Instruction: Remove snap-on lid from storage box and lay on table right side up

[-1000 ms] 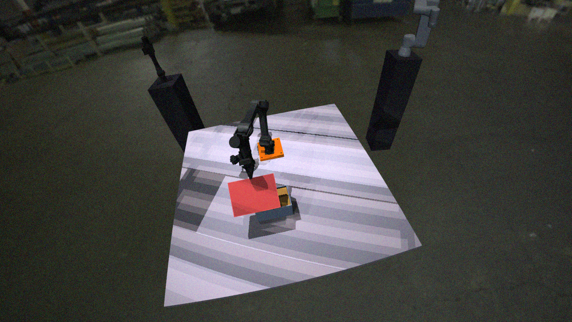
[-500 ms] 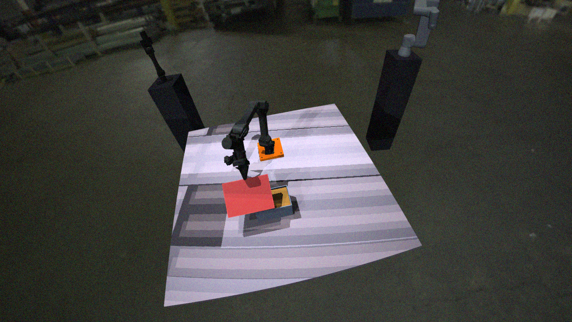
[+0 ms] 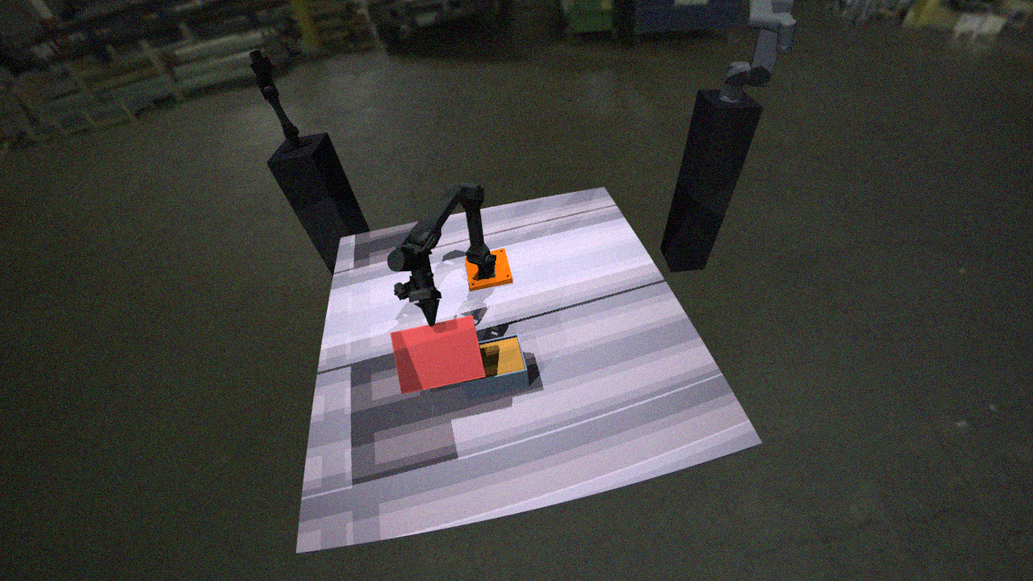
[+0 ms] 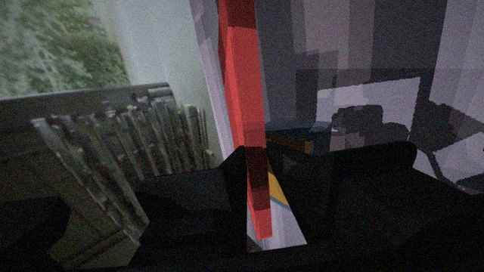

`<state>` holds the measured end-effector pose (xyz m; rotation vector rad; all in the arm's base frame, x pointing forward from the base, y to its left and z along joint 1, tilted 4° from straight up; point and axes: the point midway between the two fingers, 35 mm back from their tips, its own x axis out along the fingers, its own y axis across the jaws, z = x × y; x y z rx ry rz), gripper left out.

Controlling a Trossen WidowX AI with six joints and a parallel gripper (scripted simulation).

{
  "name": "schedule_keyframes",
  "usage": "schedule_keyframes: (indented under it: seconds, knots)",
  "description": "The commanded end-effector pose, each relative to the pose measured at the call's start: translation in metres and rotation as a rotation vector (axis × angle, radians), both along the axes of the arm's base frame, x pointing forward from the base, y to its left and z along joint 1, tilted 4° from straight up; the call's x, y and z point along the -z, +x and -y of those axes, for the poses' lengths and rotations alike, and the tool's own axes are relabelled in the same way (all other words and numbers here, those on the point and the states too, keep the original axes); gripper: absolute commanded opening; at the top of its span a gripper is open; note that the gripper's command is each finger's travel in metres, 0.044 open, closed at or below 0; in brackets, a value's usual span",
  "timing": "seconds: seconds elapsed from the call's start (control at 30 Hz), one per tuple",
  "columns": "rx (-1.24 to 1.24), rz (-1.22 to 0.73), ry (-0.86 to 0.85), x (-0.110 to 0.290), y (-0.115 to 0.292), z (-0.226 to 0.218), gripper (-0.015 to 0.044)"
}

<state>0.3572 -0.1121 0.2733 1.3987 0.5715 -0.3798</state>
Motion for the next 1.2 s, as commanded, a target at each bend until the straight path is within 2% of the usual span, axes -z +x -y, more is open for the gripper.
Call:
schedule_keyframes:
  seconds: [0.0,1.17]
  knots:
    - [-0.009,0.008,-0.004,-0.003,0.002,0.008,0.0000]
    - [-0.009,0.007,-0.011,-0.008,0.006,0.077,0.0000]
